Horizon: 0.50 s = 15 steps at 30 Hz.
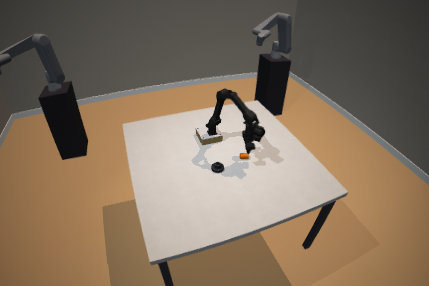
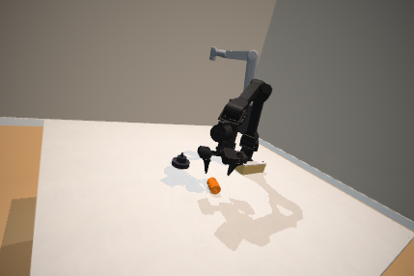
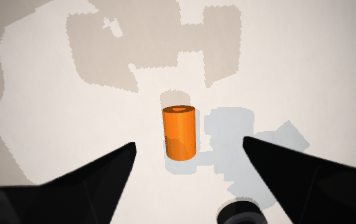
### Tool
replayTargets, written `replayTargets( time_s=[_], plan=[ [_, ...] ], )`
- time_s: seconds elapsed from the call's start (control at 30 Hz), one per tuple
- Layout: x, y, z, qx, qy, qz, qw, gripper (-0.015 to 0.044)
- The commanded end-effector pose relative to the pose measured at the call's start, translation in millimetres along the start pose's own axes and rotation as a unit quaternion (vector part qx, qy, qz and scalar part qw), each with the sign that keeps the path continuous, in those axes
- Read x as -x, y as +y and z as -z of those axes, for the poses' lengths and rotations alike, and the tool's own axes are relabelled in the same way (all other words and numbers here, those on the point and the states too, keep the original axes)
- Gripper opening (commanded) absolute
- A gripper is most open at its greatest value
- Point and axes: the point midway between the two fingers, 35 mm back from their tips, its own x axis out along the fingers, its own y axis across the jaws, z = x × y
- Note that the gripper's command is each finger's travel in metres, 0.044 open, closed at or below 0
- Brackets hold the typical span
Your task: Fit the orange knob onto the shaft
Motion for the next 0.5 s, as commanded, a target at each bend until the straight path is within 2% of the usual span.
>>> replayTargets(
  time_s=[0.0,0.47],
  plan=[
    [-21,5,0,0.007,0.004,-0.010,1.000,0.0440],
    [-35,5,-1,0.007,0.004,-0.010,1.000,0.0440]
  ],
)
